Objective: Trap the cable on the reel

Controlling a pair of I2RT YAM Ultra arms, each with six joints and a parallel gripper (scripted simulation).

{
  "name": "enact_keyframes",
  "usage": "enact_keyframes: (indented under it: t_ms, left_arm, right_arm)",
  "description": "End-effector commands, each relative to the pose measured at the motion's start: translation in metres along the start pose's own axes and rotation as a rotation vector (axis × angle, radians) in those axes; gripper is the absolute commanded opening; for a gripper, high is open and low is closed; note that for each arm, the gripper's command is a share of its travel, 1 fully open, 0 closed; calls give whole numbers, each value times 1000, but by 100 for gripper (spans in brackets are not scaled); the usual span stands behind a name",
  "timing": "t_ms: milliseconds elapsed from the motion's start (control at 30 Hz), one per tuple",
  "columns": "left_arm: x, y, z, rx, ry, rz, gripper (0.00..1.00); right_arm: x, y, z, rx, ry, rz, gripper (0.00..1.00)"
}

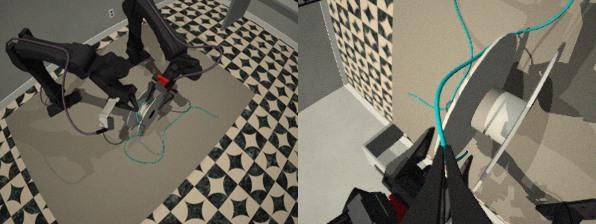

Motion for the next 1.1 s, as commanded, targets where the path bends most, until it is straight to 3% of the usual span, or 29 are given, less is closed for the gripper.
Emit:
enact_keyframes:
  t_ms: [0, 633, 1067]
  left_arm:
    - [12, -11, -2, 24, 35, -19, 53]
    - [12, -11, -2, 24, 35, -19, 0]
    - [9, -10, -1, 30, 41, -19, 0]
  right_arm:
    - [-2, -11, 10, 34, -11, 0, 0]
    - [-2, -11, 10, 34, -11, 0, 0]
    - [-4, -9, 10, 30, -14, 1, 0]
Point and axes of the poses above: on each arm, the point where the finger pads meet when closed, its own y axis out along the fingers, its own z axis across the jaws, x = y × z, the point moved 7 cm from there along -y, back along the fingers, and after that the axes turned 13 degrees about y, right-handed, at the moved point
